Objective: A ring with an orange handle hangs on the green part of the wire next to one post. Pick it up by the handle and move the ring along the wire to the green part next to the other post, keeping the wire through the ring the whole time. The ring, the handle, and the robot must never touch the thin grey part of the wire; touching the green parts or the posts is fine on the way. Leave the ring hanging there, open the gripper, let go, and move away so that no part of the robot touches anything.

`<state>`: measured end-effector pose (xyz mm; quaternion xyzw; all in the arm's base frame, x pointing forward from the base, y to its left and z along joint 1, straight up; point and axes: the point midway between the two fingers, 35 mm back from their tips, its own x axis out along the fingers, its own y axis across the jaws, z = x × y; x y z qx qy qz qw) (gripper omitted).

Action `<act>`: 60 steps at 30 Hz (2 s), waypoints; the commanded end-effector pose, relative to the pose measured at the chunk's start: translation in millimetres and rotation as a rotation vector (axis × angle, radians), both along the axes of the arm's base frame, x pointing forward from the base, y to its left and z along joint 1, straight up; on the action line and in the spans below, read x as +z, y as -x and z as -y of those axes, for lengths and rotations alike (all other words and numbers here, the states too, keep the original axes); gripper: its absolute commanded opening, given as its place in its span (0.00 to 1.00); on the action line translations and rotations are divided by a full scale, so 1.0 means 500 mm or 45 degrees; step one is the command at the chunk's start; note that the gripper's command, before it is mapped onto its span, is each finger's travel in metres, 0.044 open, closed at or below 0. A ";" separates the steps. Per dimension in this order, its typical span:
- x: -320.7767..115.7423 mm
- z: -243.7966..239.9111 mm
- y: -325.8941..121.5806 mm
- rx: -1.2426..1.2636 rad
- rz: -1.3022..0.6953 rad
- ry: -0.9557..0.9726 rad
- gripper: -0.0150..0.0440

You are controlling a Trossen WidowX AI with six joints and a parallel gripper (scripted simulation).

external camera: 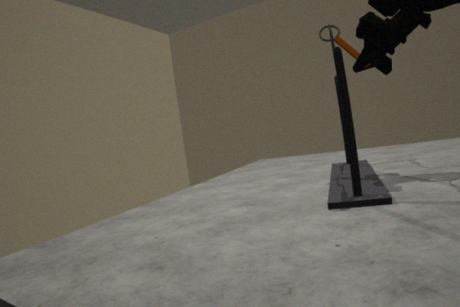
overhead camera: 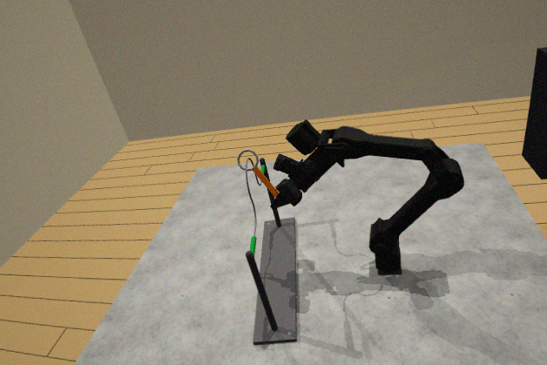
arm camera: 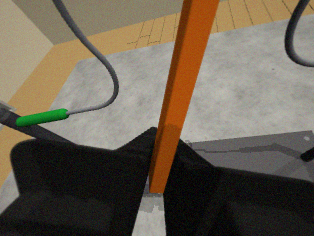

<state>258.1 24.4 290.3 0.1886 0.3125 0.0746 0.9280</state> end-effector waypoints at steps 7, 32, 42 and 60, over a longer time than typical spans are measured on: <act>0.000 0.015 0.000 -0.002 0.047 0.212 0.00; -0.005 0.057 -0.005 -0.008 0.127 0.731 0.00; -0.002 0.074 -0.008 -0.009 0.159 0.939 0.00; 0.010 0.102 -0.011 -0.010 0.216 1.315 0.00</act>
